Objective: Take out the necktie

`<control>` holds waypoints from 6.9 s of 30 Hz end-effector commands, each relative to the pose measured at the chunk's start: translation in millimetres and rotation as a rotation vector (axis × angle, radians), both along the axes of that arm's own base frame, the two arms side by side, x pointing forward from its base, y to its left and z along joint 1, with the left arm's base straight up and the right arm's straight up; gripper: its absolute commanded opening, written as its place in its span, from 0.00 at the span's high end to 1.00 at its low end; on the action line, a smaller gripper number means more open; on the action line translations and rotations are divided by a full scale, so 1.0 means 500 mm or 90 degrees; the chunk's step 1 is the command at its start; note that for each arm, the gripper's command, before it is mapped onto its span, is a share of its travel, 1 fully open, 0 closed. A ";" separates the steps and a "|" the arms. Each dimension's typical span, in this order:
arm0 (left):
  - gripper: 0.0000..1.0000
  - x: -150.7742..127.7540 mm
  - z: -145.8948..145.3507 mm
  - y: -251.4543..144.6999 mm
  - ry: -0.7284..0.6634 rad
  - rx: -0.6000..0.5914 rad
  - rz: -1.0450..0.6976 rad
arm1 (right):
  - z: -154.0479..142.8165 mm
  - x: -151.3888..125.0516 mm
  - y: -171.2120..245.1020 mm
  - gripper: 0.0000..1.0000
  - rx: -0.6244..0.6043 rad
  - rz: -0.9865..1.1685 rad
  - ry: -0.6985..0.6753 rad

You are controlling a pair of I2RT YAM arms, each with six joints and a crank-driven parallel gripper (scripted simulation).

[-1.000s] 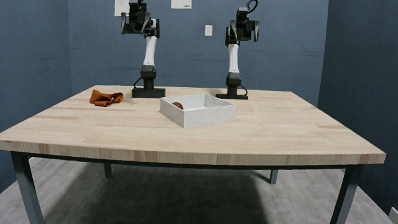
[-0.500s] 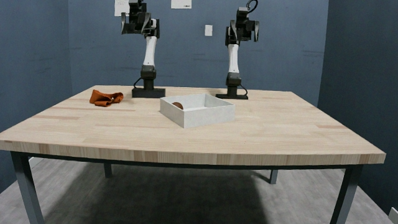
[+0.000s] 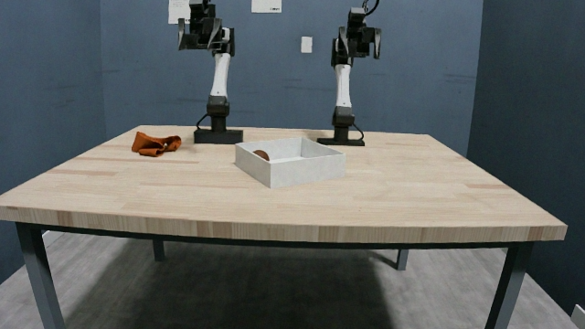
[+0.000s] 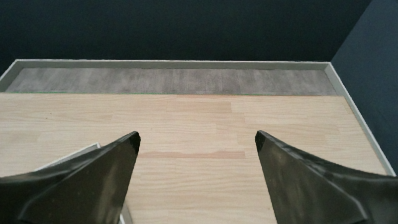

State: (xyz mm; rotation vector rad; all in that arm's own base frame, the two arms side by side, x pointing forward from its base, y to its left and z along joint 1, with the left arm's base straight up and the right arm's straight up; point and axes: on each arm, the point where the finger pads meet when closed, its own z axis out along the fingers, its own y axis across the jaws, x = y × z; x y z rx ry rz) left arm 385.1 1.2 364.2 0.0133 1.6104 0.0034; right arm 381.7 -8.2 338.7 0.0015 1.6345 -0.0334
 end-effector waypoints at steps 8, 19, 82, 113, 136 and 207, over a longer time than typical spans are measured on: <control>0.00 -0.002 0.084 0.000 -0.011 0.000 0.000 | 0.012 0.003 0.000 0.00 0.004 -0.004 -0.018; 0.00 -0.002 0.145 0.000 -0.009 0.000 0.000 | 0.013 0.004 0.000 0.00 0.004 -0.004 -0.019; 0.00 -0.002 0.177 0.000 -0.007 0.000 0.000 | 0.210 0.002 0.003 0.00 0.004 -0.003 -0.018; 0.00 -0.002 0.140 0.000 -0.007 0.000 0.000 | 0.209 0.002 0.003 0.00 0.004 -0.003 -0.015; 0.00 -0.002 0.075 0.000 -0.008 0.000 0.000 | 0.208 0.002 0.003 0.00 0.004 -0.003 -0.013; 0.00 -0.002 -0.017 0.000 -0.012 0.000 0.000 | 0.181 0.001 0.003 0.00 0.004 -0.003 -0.008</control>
